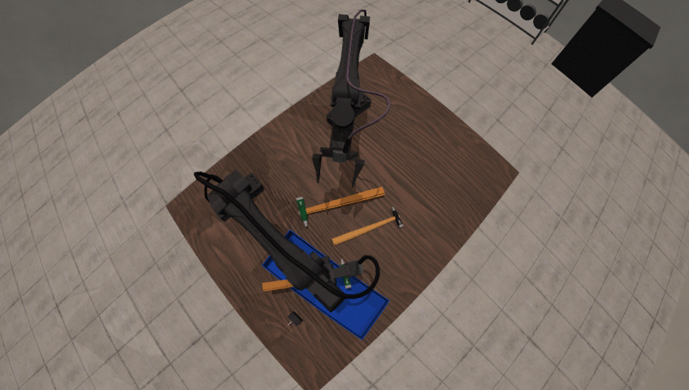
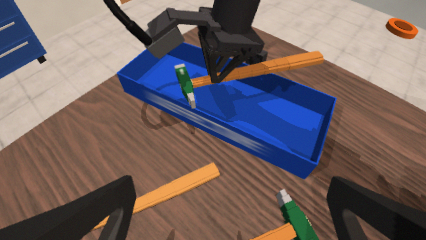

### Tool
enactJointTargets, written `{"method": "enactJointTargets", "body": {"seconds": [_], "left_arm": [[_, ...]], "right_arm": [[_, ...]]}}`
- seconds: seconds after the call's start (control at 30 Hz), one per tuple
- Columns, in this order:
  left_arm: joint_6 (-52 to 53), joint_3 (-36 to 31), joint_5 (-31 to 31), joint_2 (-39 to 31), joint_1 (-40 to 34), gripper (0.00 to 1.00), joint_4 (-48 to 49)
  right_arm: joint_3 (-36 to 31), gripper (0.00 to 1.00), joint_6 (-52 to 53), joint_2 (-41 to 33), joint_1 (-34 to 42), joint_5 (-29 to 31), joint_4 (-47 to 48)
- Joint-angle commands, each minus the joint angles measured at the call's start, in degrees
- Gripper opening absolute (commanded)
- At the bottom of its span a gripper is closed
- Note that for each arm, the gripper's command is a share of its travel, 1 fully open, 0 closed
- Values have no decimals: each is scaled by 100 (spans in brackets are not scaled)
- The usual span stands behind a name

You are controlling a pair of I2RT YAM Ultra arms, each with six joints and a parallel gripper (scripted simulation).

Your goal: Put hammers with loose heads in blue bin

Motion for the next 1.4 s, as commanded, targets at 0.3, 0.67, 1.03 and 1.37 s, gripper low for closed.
{"method": "enactJointTargets", "body": {"seconds": [0.3,0.67,1.03,1.37], "left_arm": [[1,201,-31,53,-39,100,24],[1,201,-31,53,-39,100,24],[1,201,-31,53,-39,100,24],[1,201,-31,53,-39,100,24]], "right_arm": [[763,10,-414,323,-315,-211,-391],[938,10,-260,381,-388,-188,-314],[401,10,2113,70,-262,219,289],[-64,10,4013,-221,-67,737,641]]}}
